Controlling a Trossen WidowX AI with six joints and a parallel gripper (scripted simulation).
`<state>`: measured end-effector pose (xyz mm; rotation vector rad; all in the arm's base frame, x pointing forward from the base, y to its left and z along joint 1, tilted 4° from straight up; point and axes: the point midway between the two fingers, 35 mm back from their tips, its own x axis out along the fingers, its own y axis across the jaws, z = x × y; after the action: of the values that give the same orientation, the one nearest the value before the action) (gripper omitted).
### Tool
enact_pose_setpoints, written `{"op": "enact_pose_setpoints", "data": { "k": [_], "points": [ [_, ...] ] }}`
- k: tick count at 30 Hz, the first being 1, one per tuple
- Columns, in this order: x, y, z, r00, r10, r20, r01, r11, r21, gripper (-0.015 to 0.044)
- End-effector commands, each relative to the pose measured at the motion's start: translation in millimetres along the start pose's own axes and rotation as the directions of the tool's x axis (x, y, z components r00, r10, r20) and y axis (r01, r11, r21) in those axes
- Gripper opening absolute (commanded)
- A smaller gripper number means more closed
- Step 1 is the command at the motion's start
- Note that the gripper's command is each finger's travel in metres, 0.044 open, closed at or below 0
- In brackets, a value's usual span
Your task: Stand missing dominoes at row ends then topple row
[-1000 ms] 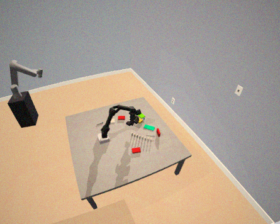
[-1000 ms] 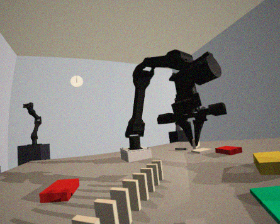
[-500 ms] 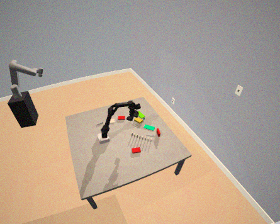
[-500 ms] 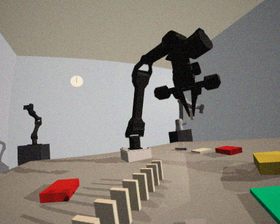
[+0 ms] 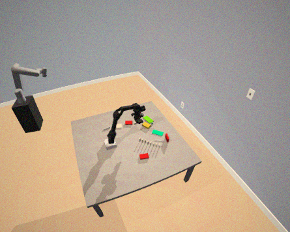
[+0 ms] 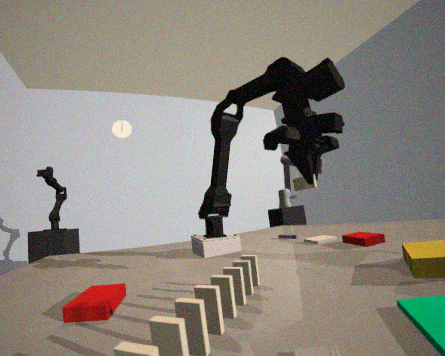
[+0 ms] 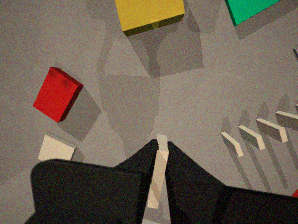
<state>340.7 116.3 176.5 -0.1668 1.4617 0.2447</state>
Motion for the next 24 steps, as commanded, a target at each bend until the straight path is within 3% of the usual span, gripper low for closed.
{"op": "enact_pose_setpoints", "data": {
  "k": [1, 4, 24],
  "points": [
    [1.2, 35.9, -23.0, 1.000, -0.007, -0.005, 0.000, 0.573, -0.820, 0.0021],
    [1.4, 39.8, -25.3, 1.000, -0.006, -0.005, -0.002, 0.448, -0.894, 0.0021],
    [3.6, 40.4, -23.3, 1.000, 0.008, 0.003, -0.001, 0.456, -0.890, 0.0021]
  ]
}}
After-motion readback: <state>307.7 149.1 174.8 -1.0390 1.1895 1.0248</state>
